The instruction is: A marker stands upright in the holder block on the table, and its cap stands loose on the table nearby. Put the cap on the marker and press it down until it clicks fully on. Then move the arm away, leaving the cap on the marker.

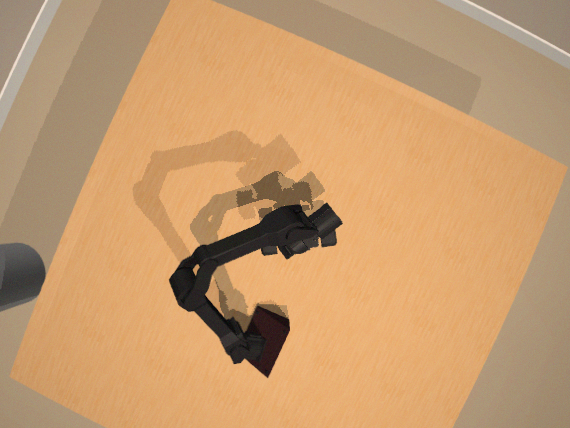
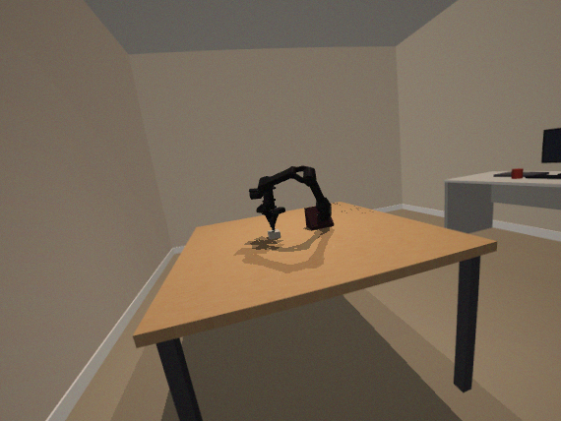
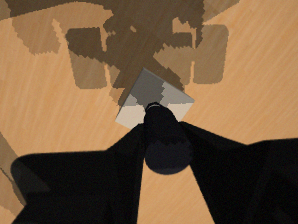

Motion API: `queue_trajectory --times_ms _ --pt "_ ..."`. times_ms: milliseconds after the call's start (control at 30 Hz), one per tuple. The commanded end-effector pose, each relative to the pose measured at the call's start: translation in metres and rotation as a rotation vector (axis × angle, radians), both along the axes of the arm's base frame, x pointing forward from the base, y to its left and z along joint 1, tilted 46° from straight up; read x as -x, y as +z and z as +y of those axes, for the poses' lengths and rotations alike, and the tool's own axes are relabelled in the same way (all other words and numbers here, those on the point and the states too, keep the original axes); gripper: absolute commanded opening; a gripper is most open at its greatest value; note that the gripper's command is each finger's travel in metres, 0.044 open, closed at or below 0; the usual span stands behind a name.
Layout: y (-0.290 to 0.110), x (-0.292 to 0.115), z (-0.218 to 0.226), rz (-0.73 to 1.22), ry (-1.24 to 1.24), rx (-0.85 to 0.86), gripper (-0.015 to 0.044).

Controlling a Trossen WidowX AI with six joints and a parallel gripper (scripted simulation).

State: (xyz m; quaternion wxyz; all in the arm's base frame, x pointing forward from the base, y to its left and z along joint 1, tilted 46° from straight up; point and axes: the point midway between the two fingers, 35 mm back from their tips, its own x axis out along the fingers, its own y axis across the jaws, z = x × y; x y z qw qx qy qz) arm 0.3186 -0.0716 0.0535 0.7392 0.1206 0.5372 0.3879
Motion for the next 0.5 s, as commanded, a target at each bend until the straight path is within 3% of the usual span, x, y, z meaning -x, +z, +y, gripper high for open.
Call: queue_trajectory --times_ms 0,433,467 --pt "-0.0050 -0.0002 0.0062 0.005 -0.003 -0.004 0.0000" --pt "-0.0088 -0.0004 0.0104 0.004 -0.003 -0.004 0.0000" --pt "-0.0087 -0.0002 0.0096 0.002 0.002 -0.001 0.0026"
